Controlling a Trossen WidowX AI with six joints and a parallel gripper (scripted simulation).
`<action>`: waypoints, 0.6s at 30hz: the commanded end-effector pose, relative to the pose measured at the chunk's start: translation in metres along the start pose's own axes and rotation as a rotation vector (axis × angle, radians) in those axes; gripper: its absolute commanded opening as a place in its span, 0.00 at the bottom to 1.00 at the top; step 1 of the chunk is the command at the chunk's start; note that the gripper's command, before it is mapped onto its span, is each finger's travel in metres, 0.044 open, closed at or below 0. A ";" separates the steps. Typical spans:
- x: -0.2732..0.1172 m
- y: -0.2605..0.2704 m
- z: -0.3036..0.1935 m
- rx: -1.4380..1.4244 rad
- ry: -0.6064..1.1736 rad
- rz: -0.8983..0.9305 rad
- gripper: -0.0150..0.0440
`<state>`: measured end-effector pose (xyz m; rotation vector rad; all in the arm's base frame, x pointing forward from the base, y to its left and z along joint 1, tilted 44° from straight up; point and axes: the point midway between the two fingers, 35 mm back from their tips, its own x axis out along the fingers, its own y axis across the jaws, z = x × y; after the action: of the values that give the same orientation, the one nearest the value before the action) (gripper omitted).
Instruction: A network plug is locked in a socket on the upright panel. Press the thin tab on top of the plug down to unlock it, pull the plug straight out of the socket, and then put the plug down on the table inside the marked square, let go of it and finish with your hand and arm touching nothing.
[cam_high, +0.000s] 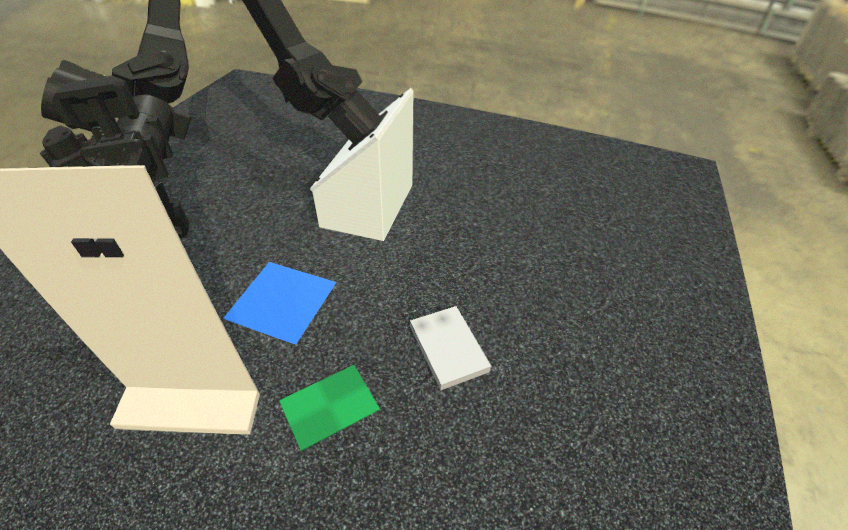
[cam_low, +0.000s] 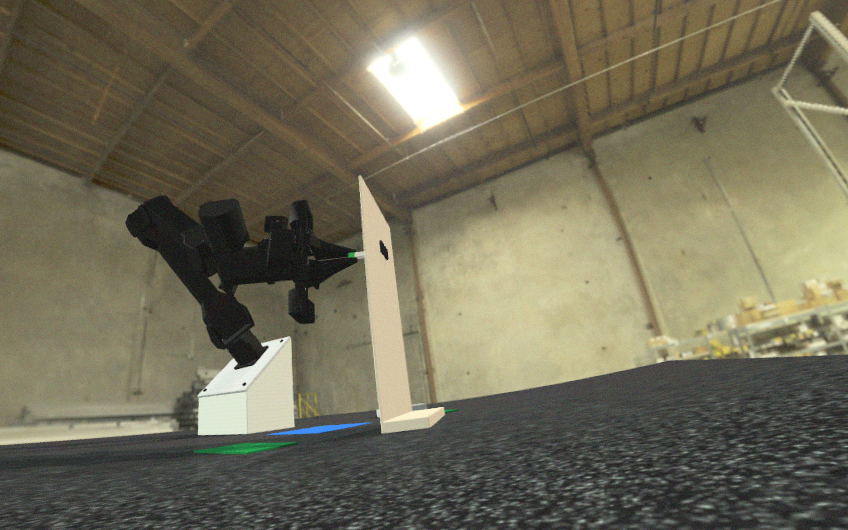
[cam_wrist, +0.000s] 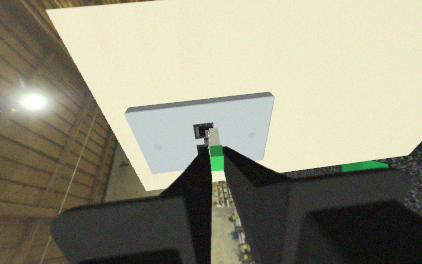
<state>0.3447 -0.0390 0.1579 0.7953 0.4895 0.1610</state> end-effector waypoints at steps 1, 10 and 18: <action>-0.004 0.002 -0.001 -0.010 -0.001 0.006 0.25; -0.009 0.002 -0.002 -0.010 -0.001 0.005 0.25; -0.013 0.002 -0.003 -0.010 -0.001 0.005 0.25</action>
<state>0.3351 -0.0406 0.1599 0.7954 0.4901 0.1608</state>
